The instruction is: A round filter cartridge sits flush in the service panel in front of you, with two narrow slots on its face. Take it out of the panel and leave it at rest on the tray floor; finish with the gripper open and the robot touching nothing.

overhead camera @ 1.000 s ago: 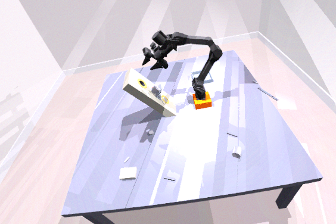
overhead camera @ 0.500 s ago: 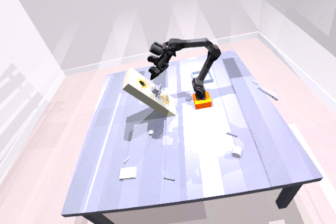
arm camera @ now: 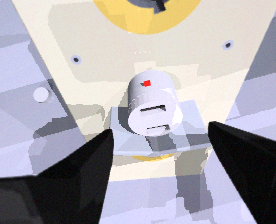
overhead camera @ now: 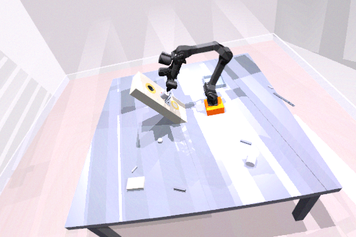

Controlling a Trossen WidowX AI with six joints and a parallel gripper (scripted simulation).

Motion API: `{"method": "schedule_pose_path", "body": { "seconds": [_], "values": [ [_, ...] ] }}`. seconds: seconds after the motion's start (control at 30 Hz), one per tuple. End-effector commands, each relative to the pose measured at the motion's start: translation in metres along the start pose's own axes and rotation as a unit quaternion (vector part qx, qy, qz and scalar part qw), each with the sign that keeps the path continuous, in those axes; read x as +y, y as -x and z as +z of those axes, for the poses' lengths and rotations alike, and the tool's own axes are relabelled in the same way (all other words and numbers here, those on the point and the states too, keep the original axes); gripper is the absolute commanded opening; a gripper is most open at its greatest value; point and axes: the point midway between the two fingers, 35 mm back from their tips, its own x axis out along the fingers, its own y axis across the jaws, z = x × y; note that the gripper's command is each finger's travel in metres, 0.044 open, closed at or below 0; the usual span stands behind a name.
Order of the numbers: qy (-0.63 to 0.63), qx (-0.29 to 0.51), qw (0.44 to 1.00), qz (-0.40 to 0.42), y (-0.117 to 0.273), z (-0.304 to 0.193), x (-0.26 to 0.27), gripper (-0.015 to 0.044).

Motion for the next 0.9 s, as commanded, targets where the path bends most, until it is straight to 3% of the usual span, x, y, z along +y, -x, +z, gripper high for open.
{"method": "schedule_pose_path", "body": {
  "seconds": [0.0, 0.87],
  "values": [
    [0.006, 0.004, 1.000, 0.001, -0.008, -0.001, 0.000, 0.0305],
    [0.006, 0.003, 1.000, 0.001, -0.047, -0.002, 0.000, 0.0305]
  ]
}}
